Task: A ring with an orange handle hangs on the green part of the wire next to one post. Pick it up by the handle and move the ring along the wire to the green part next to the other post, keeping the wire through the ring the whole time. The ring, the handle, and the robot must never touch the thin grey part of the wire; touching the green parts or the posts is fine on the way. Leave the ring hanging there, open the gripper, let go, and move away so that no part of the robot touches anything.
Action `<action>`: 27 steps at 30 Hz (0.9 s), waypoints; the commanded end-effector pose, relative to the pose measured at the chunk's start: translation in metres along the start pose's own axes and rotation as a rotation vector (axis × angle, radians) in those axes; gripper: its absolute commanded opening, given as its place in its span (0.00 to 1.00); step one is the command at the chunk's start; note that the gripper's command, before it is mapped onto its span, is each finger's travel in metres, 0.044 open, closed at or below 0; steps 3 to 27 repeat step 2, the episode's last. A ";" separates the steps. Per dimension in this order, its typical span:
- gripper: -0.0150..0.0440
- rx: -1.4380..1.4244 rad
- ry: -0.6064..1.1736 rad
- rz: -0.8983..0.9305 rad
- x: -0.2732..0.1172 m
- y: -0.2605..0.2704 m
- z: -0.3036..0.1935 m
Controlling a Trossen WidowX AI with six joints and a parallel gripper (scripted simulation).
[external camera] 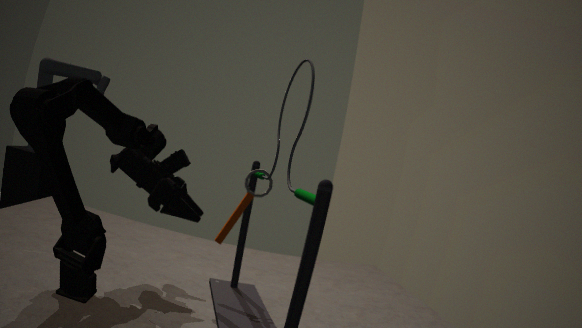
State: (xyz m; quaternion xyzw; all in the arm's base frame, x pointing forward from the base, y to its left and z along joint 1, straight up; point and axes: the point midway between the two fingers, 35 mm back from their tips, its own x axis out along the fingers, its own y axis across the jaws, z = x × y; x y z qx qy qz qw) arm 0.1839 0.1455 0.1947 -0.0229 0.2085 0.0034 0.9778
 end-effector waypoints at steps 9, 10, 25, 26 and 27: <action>1.00 0.003 -0.003 -0.003 0.000 -0.001 0.000; 1.00 0.003 -0.003 -0.003 0.000 -0.001 0.000; 1.00 0.003 -0.003 -0.003 0.000 -0.001 0.000; 1.00 0.003 -0.003 -0.003 0.000 -0.001 0.000; 1.00 0.003 -0.003 -0.003 0.000 -0.001 0.000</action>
